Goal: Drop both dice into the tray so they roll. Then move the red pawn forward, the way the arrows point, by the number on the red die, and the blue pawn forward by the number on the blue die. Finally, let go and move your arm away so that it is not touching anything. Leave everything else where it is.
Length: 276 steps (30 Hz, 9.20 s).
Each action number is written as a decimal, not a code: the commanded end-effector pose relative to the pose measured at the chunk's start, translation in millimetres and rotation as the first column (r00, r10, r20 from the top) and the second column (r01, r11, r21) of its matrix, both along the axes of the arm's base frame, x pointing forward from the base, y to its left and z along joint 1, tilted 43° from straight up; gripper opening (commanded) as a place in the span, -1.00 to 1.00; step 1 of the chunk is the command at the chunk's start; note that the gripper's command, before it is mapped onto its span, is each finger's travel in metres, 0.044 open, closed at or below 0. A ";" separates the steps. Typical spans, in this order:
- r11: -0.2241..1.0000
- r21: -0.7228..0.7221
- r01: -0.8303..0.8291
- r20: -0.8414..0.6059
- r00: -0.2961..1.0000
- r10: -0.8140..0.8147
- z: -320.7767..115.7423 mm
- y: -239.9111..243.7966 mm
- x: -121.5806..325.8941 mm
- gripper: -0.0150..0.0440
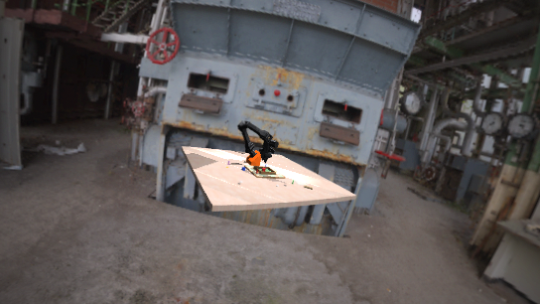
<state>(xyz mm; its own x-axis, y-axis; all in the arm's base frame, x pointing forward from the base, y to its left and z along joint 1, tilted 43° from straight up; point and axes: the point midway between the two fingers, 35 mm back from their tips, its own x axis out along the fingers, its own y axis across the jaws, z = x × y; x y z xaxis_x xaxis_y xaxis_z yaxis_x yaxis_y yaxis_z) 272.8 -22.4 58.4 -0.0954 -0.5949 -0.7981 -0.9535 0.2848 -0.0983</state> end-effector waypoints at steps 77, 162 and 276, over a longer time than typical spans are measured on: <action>0.760 0.057 0.647 0.570 0.604 -0.557 68.8 -151.5 -50.7 -0.49; 0.843 0.527 -0.110 -0.007 0.991 0.133 -63.0 39.4 -39.1 -0.49; 0.216 0.533 0.818 0.721 -0.306 -0.621 42.1 -83.2 53.6 0.19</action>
